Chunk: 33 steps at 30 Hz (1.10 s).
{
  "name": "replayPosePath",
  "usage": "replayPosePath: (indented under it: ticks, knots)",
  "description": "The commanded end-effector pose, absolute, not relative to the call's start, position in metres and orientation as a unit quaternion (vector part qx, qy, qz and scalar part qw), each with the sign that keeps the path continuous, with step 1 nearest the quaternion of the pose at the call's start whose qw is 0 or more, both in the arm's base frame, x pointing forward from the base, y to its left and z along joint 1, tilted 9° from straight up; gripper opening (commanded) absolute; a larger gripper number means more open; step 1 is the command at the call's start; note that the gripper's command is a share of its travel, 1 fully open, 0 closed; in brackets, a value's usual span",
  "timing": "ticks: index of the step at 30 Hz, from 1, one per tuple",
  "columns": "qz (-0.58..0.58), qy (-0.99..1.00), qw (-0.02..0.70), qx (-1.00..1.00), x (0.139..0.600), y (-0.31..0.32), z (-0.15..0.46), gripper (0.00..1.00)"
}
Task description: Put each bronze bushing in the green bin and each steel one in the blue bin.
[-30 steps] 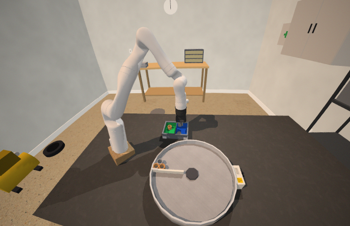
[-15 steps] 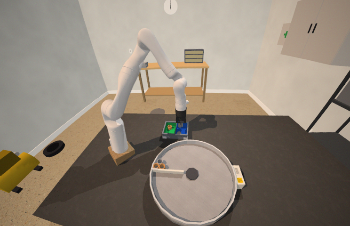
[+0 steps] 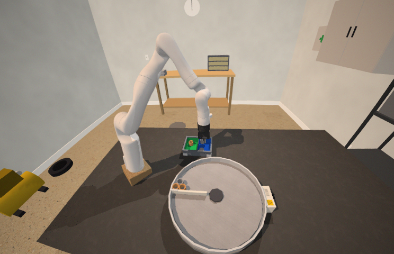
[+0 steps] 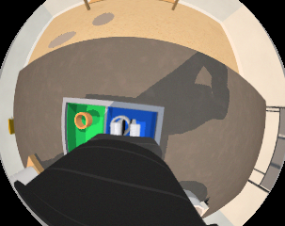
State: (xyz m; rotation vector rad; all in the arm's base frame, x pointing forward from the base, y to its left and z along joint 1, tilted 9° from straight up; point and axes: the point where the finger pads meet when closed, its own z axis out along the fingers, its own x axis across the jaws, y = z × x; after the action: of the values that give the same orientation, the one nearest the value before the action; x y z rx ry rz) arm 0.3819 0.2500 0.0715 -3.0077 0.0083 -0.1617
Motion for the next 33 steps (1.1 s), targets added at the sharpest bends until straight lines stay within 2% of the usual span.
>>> replayPosePath:
  ticks: [1,33]
  knots:
    - [-0.053,0.004,0.064,-0.997,0.382,0.248,0.070,0.00]
    - [-0.053,0.004,0.063,-0.997,0.384,0.250,0.053,0.00]
